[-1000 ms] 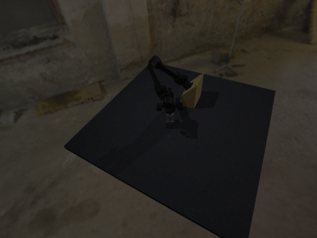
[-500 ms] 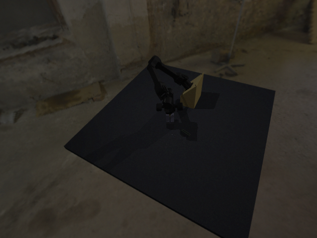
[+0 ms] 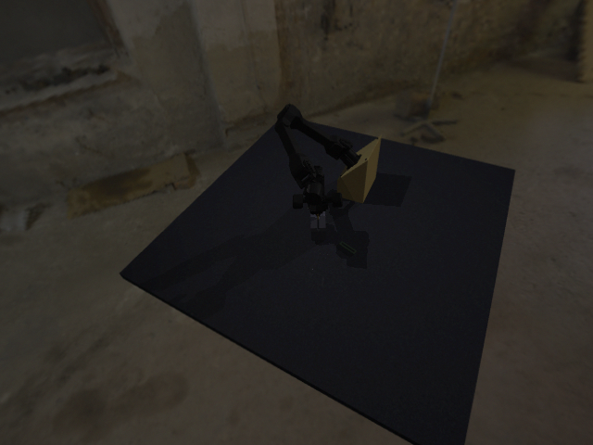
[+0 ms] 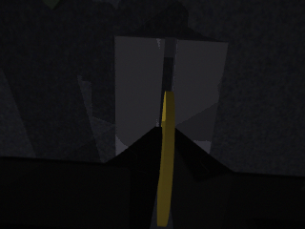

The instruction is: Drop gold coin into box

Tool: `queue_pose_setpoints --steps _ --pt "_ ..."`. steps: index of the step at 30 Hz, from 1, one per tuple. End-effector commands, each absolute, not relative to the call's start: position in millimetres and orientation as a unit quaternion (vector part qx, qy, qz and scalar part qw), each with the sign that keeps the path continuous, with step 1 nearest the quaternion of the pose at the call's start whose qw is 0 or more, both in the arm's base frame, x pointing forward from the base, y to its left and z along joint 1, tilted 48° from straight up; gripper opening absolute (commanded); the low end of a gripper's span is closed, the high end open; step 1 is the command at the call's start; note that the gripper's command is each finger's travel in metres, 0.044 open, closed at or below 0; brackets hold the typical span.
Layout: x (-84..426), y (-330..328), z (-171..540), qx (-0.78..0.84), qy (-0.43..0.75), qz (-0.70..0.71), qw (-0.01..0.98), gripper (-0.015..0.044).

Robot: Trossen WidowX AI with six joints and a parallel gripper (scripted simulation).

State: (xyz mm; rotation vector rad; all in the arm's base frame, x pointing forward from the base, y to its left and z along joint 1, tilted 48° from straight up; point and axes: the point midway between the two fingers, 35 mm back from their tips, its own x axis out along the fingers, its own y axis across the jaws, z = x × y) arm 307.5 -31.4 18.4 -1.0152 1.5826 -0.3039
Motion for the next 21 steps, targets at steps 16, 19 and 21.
queue_pose_setpoints --steps 16,19,21 --pt "305.7 -38.2 13.2 -0.437 0.679 -0.129 0.576 0.0" --pt "305.9 -38.8 12.5 -0.437 0.679 -0.129 0.576 0.0" --pt "306.1 -39.3 12.0 -0.437 0.679 -0.129 0.576 0.0"
